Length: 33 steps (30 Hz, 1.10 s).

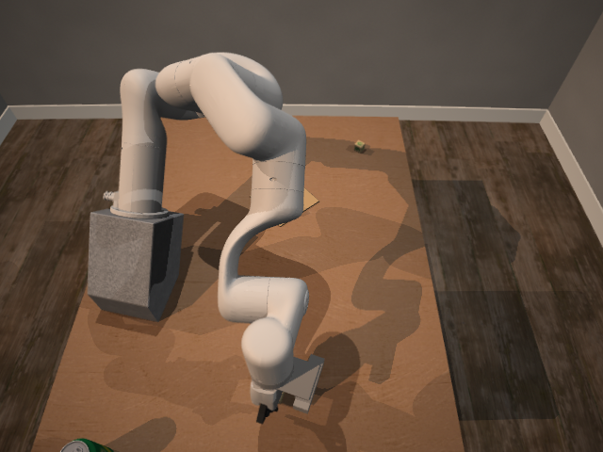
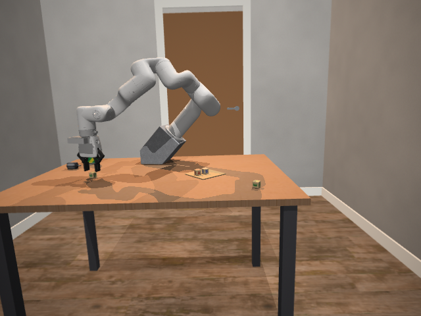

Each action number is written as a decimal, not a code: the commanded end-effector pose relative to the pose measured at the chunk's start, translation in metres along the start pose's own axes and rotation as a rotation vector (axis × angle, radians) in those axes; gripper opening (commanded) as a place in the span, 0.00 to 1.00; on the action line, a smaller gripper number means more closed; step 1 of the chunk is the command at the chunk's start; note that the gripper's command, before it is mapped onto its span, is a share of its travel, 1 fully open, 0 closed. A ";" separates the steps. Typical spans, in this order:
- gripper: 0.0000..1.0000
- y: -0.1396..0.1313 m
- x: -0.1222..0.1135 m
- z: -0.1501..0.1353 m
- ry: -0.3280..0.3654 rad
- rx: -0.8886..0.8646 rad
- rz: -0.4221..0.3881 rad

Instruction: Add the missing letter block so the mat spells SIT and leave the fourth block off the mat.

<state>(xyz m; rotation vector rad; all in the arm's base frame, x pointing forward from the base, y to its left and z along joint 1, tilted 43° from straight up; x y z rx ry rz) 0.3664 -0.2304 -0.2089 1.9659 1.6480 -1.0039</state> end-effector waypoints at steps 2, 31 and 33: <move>0.64 0.001 -0.002 0.001 -0.004 0.000 0.004; 0.64 0.001 0.028 0.001 -0.004 0.000 0.004; 0.64 0.001 0.028 0.001 -0.004 0.000 0.004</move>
Point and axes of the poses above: the point where the finger pads meet when closed, its own x axis out along the fingers, its own z axis across the jaws, y = z × x, the point moved 10 cm from there along -x, back along the fingers, and after that the axes turned 5 degrees about x, right-handed, at the moved point
